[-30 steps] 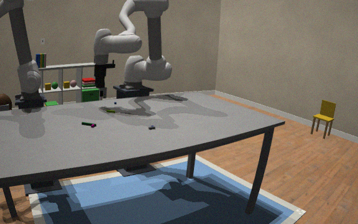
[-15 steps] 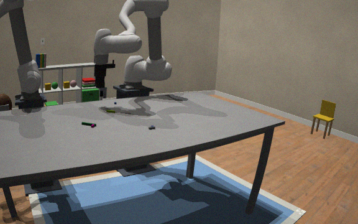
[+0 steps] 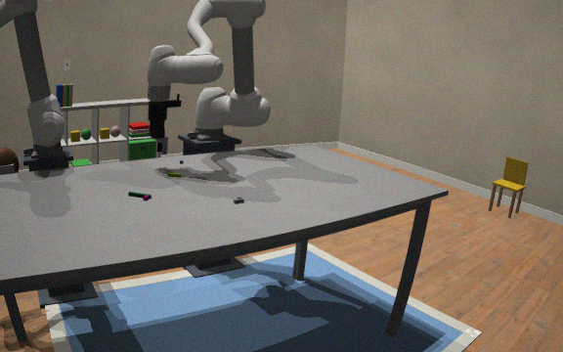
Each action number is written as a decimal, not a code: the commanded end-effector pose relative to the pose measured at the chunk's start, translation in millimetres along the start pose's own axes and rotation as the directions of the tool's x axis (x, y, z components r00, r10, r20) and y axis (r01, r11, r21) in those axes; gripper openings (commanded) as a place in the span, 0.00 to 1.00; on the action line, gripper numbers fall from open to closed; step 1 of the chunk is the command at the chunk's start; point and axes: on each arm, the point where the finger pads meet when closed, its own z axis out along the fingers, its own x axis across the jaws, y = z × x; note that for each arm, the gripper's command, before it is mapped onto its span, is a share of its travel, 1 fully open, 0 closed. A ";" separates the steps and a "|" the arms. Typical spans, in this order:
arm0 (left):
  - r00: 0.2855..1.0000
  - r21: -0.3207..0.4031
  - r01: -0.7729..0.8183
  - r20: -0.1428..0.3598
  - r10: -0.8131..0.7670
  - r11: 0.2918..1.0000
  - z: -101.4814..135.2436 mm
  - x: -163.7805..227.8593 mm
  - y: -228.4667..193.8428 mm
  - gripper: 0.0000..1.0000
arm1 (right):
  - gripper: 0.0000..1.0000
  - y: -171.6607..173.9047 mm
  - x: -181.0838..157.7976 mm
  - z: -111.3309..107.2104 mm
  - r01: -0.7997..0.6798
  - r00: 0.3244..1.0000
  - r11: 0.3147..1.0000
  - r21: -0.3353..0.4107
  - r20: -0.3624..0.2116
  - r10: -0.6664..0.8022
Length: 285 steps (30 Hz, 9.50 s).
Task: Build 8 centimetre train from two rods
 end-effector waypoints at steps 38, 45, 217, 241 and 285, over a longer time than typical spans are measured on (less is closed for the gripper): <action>1.000 -0.001 -0.020 -0.001 0.020 1.000 -1.4 6.5 1.1 1.00 | 1.00 -0.1 0.1 -0.4 0.000 1.000 1.000 -0.001 0.000 0.000; 0.977 0.000 -0.214 -0.001 0.214 0.977 -6.1 67.7 7.2 1.00 | 1.00 -0.1 0.1 -0.4 0.000 1.000 1.000 -0.001 0.000 0.000; -0.024 0.001 -1.000 -0.001 1.000 -0.024 53.8 455.2 -81.7 0.87 | 1.00 -0.1 0.1 -0.4 0.000 1.000 1.000 -0.001 0.000 0.000; -0.024 0.001 -1.000 -0.001 1.000 -0.024 57.6 455.2 -81.7 0.87 | 1.00 -0.1 0.1 -0.4 0.000 1.000 1.000 -0.001 0.000 0.000; -0.024 0.001 -1.000 -0.001 1.000 -0.024 57.6 455.2 -81.7 0.57 | 1.00 -0.1 0.1 -0.4 0.000 1.000 1.000 -0.001 0.000 0.000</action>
